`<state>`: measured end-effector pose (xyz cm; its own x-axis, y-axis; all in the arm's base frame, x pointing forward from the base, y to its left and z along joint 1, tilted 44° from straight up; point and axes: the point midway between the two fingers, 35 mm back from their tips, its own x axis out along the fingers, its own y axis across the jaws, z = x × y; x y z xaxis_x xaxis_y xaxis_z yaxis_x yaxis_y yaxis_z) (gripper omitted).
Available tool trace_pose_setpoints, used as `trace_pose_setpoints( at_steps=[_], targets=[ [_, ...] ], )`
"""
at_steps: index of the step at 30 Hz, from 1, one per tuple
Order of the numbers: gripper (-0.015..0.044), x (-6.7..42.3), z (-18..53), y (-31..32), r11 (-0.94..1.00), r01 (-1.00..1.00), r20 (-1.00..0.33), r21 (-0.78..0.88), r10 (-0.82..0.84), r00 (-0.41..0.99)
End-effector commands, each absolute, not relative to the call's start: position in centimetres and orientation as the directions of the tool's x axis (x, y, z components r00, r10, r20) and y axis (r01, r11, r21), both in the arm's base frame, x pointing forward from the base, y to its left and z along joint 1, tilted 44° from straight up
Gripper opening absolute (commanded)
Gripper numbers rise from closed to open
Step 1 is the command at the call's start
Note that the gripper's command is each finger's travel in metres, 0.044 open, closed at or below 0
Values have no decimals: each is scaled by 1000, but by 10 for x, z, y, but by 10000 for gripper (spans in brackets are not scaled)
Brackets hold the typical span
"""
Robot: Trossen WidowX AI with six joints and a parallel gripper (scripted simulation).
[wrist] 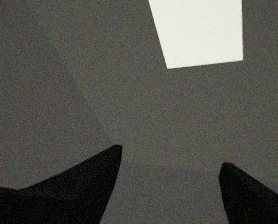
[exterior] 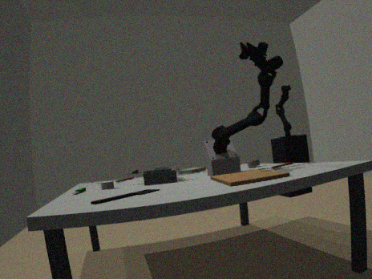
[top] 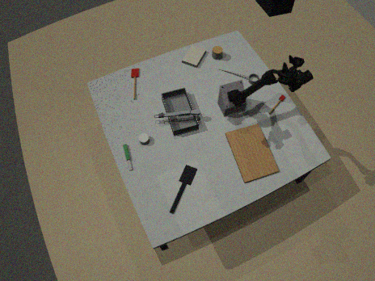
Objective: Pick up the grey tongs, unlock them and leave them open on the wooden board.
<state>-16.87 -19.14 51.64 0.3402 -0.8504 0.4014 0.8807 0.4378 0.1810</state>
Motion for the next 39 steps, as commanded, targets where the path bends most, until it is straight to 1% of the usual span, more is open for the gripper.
trace_pose_setpoints(
  at_steps=[1,4,9,10,12,18,21,23,27,31,36,39],
  targets=[
    [260,-138,534,-177,464,879,436,111,-817,376],
    [260,-102,552,-160,486,873,461,27,-781,421],
    [260,-21,576,-127,530,835,475,-148,-703,530],
    [260,-8,576,-123,511,835,463,-203,-702,542],
    [260,8,577,-118,522,820,459,-233,-684,566],
    [260,89,571,-95,549,736,396,-396,-621,677],
    [260,122,563,-89,568,700,353,-433,-607,711],
    [260,152,555,-82,590,651,318,-477,-575,754],
    [260,217,529,-69,637,530,203,-560,-514,833],
    [260,260,505,-63,655,445,125,-611,-475,871],
    [260,326,449,-52,730,265,-75,-630,-397,915],
    [260,358,407,-50,773,168,-209,-611,-363,908]
  ],
)
